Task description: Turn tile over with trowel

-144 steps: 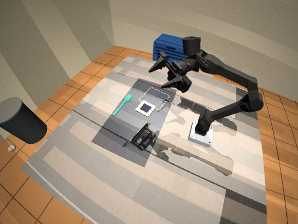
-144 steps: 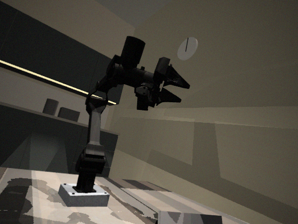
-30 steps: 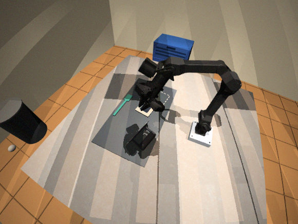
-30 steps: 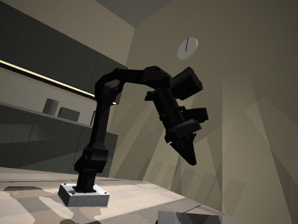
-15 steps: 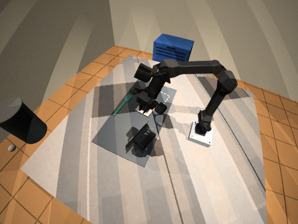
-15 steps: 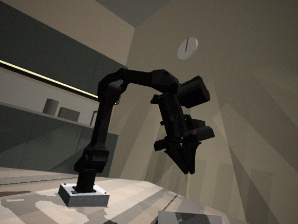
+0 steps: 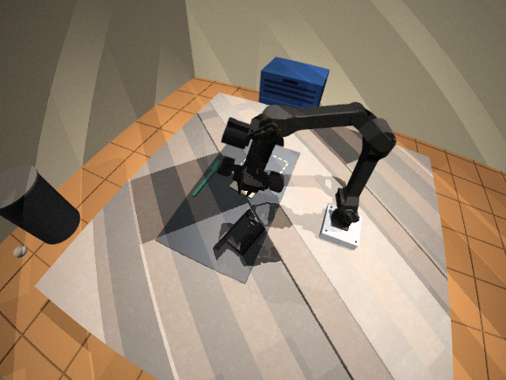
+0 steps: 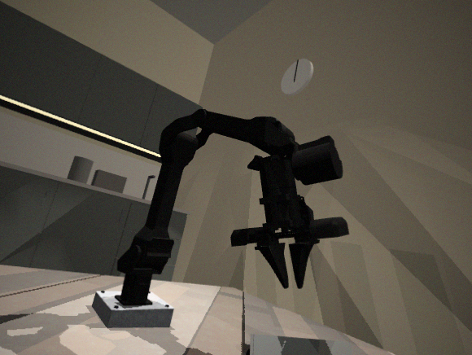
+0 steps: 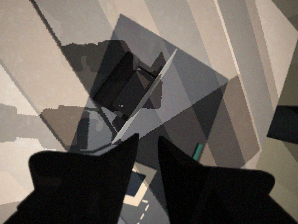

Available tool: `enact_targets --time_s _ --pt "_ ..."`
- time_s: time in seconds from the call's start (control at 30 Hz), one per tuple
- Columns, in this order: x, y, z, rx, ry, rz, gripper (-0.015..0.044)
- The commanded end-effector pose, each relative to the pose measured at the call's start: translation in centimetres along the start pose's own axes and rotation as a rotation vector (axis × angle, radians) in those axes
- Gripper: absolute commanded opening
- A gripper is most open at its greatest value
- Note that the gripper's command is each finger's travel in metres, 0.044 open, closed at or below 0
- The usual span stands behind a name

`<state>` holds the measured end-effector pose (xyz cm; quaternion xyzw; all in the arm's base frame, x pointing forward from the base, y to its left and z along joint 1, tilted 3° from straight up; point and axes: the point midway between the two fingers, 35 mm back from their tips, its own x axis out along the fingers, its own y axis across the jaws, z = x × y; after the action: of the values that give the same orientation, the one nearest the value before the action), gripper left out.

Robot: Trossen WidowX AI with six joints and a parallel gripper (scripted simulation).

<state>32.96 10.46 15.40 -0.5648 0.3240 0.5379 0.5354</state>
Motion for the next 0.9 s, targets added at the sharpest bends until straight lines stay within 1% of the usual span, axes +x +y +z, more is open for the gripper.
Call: enact_targets --time_s 0.0,0.43,0.87 --pt "0.5 0.3 -0.1 -0.117 0.023 0.034 0.01" --pt "1.7 1.1 -0.3 -0.538 0.067 0.153 0.01" --pt "2.7 2.0 -0.5 -0.964 0.069 0.294 0.01"
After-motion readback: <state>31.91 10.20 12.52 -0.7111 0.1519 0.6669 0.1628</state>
